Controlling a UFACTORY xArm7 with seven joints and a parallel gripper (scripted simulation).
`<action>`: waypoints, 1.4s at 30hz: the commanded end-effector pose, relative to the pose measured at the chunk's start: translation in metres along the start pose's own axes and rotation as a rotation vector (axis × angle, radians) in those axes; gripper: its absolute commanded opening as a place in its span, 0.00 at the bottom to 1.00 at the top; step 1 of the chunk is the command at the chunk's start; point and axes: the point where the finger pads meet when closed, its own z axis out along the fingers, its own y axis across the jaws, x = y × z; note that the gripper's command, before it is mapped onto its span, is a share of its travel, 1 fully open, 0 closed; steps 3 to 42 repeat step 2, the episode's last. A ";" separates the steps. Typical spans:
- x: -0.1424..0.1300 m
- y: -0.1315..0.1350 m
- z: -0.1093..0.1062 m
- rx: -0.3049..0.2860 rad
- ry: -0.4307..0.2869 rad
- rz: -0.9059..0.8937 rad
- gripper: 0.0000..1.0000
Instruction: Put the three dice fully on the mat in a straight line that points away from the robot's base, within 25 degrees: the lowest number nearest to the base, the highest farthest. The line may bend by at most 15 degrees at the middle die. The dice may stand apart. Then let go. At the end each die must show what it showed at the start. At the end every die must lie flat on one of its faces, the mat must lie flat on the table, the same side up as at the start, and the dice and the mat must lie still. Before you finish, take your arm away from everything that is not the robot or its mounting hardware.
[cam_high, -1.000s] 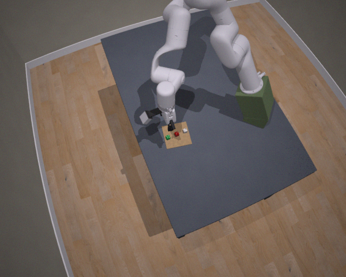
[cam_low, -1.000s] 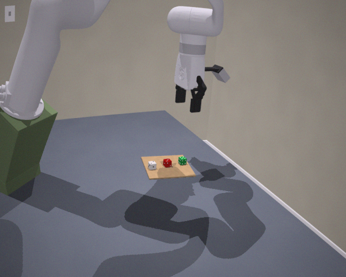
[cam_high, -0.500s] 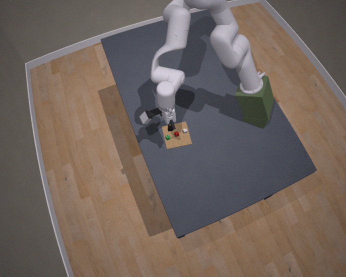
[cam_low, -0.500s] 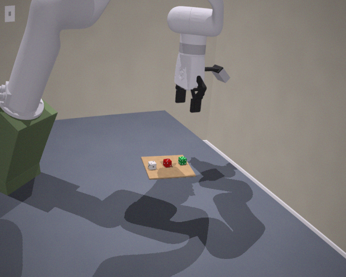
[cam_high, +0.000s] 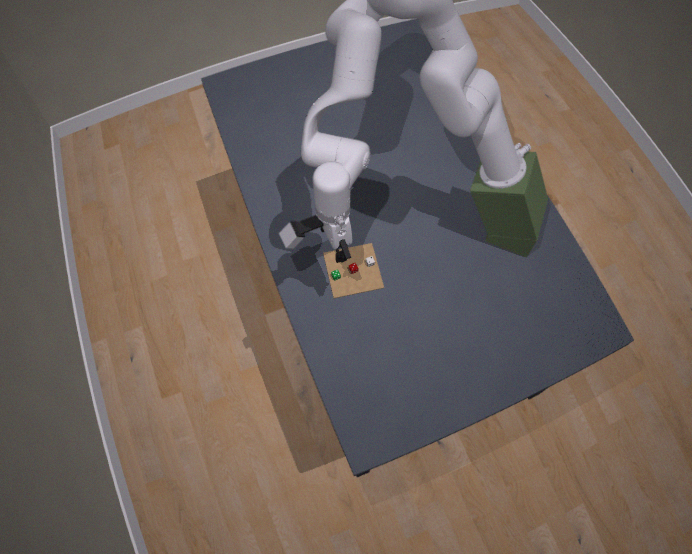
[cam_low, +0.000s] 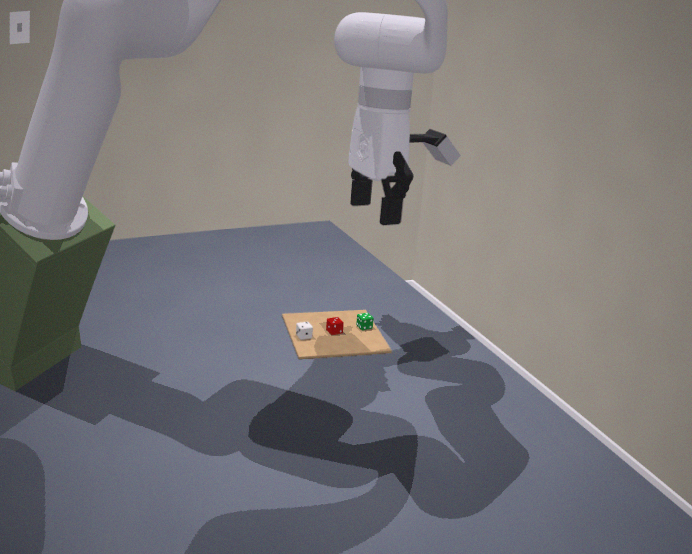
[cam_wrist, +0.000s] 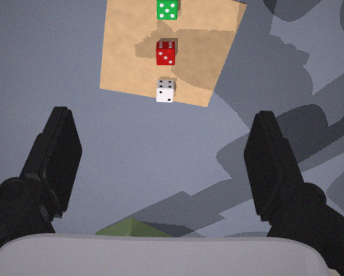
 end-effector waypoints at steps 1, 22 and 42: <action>0.001 -0.001 -0.001 0.000 0.003 -0.001 1.00; 0.001 -0.001 -0.001 0.000 0.003 -0.001 1.00; 0.001 -0.001 -0.001 0.000 0.003 -0.001 1.00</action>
